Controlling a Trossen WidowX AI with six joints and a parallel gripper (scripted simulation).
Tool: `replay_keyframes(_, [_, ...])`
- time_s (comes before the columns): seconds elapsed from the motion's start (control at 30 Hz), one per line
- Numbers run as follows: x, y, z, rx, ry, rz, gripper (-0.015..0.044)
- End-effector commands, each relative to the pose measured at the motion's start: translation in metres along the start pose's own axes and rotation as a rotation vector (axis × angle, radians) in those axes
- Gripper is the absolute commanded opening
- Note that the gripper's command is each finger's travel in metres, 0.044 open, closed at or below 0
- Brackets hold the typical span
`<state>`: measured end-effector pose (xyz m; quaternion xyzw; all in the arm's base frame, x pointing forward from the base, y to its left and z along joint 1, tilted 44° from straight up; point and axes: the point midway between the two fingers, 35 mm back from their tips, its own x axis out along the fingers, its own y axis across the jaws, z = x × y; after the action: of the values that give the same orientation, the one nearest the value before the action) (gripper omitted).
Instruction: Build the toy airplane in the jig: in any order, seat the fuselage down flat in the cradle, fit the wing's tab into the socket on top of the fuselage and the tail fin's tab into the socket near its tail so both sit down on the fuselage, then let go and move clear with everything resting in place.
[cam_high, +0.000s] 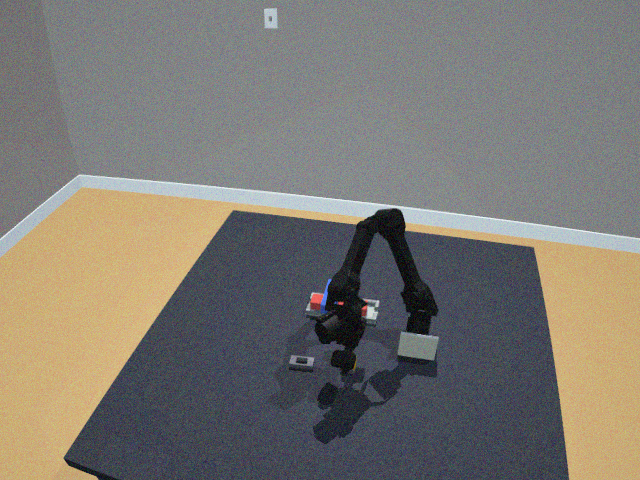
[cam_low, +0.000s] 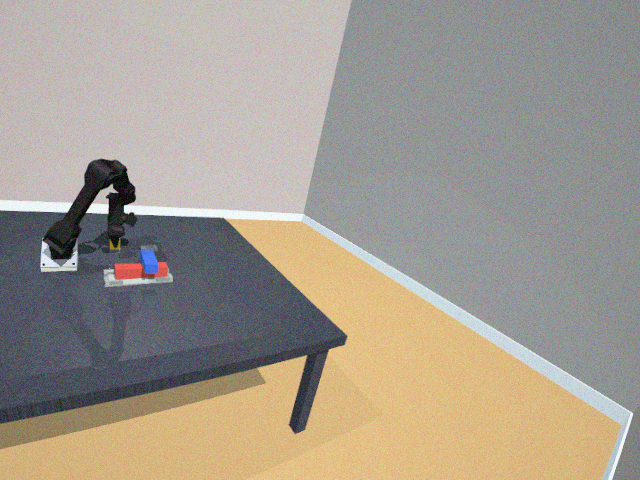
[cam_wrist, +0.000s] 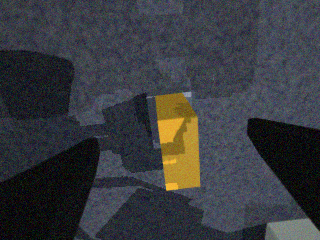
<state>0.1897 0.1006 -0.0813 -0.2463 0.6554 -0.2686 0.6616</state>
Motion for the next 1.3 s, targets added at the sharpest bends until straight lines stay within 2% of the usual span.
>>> replay_keyframes(0.0, [0.008, -0.001, -0.001, -0.005, 0.001, -0.007, 0.0440])
replay_keyframes(0.23, [0.016, -0.001, -0.001, -0.004, 0.000, -0.008, 0.0440])
replay_keyframes(0.7, [0.016, -0.001, -0.001, -0.004, 0.000, -0.008, 0.0072])
replay_keyframes(0.93, [0.016, -0.001, -0.001, -0.004, 0.000, -0.008, 0.0026])
replay_keyframes(0.97, [0.016, -0.001, -0.001, -0.004, 0.000, -0.008, 0.0000])
replay_keyframes(1.27, [-0.002, 0.002, 0.007, 0.025, -0.044, 0.019, 0.0000])
